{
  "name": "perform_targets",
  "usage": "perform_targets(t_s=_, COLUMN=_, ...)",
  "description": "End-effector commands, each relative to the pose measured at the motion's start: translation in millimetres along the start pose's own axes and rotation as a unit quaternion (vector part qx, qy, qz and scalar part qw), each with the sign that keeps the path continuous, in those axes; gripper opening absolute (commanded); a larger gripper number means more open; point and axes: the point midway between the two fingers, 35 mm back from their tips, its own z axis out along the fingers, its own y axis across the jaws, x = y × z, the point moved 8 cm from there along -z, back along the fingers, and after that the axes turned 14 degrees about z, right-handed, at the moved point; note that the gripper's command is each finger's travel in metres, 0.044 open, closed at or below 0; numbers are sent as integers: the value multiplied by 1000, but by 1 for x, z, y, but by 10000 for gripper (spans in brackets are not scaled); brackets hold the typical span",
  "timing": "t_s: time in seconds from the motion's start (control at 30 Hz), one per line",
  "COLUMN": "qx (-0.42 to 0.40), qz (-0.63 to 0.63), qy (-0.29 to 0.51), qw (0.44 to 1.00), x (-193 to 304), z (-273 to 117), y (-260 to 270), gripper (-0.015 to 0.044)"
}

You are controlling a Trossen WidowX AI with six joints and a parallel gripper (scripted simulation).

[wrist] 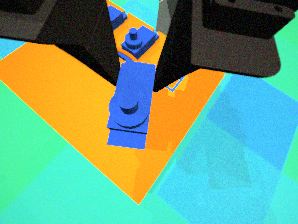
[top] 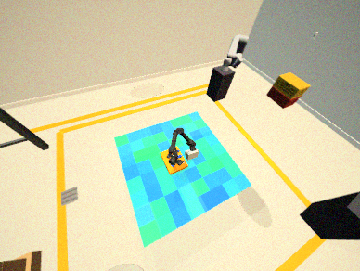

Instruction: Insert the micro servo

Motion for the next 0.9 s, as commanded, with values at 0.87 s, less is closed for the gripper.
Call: perform_targets(t_s=0.87, qx=-2, qz=260, qy=1, qw=966, x=22, z=0, y=7, gripper=0)
